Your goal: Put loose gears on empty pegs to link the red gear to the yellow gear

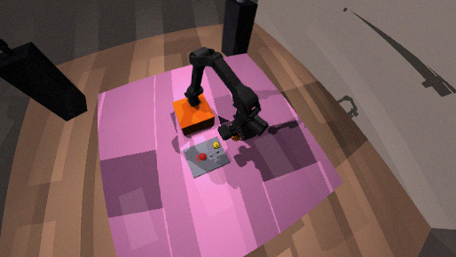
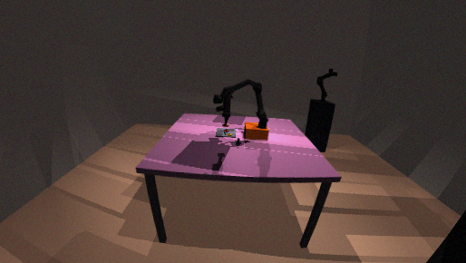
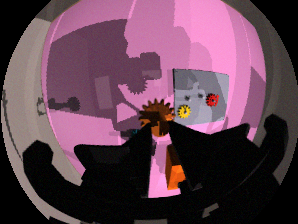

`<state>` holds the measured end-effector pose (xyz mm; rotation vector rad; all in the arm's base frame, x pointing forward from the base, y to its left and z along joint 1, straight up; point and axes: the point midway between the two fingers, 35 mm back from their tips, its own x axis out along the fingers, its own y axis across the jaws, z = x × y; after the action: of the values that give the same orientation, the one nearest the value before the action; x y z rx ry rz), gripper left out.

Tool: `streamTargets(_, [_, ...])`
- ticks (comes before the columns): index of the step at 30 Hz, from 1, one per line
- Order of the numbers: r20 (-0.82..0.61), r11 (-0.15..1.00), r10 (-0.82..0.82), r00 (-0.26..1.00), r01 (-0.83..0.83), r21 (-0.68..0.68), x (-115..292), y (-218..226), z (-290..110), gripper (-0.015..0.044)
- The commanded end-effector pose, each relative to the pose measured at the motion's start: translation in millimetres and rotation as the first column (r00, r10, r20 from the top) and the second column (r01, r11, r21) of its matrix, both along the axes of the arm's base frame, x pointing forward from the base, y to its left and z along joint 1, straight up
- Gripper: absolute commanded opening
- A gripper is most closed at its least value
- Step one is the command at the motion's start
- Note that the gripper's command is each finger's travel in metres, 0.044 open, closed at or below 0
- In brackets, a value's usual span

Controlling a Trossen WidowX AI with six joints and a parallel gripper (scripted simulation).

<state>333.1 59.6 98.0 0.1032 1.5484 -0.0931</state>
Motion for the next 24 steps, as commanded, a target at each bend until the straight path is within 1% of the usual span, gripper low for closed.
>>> streamTargets(1, [0.002, 1.0, 0.002, 1.0, -0.002, -0.002, 1.5, -10.1, -4.4, 0.0])
streamTargets(24, [0.002, 1.0, 0.003, 1.0, -0.003, -0.008, 3.0, -67.8, -29.1, 0.0])
